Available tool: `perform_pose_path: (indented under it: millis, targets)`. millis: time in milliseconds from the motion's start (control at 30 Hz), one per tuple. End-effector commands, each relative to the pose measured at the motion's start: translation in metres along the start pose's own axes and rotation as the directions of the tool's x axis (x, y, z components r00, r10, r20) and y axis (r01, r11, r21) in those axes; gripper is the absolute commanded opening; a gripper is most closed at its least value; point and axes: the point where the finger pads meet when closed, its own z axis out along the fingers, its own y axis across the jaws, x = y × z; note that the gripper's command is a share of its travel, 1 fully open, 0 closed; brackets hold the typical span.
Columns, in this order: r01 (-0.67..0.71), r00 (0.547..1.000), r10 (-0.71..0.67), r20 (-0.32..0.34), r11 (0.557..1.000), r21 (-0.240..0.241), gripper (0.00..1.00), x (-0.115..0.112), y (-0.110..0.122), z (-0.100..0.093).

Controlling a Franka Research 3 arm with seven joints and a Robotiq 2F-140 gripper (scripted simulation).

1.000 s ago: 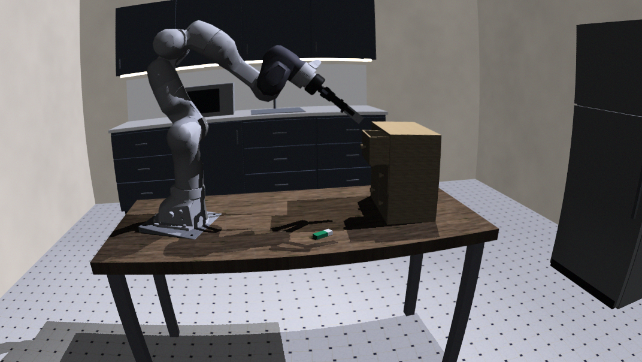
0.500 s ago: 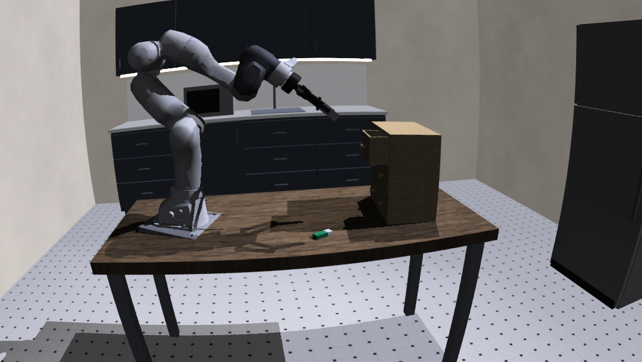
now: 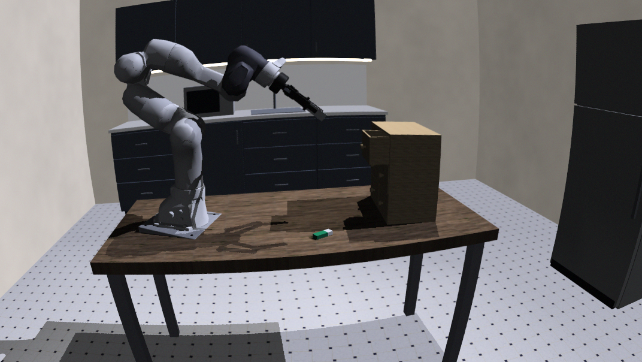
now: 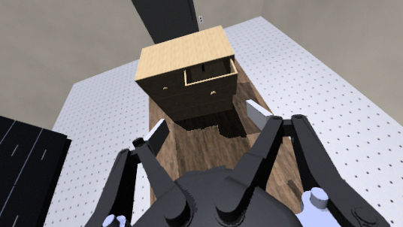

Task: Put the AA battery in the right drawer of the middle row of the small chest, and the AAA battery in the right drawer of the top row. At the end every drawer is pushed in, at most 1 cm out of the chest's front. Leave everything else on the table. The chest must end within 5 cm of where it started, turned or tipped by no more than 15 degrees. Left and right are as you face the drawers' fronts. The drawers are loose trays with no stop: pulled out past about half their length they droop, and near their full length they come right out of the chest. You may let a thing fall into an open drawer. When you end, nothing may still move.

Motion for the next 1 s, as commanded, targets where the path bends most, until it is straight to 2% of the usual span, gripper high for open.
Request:
perform_pose_path:
  millis: [0,367,667,800,967]
  targets:
    - [0.0,1.0,0.001,0.018,1.0,-0.004,1.0,-0.008,0.0017,-0.0015]
    - [-0.001,1.0,0.001,0.021,1.0,-0.004,1.0,-0.0084,0.0017,-0.0023]
    - [-0.001,0.997,0.001,0.073,1.0,-0.004,1.0,-0.0065,0.0017,-0.0038]
    - [-0.001,0.99,0.001,0.144,1.0,-0.004,1.0,-0.004,0.0017,-0.0059]
    - [-0.001,0.964,0.002,0.266,1.0,-0.004,1.0,0.0004,0.0017,-0.0095]
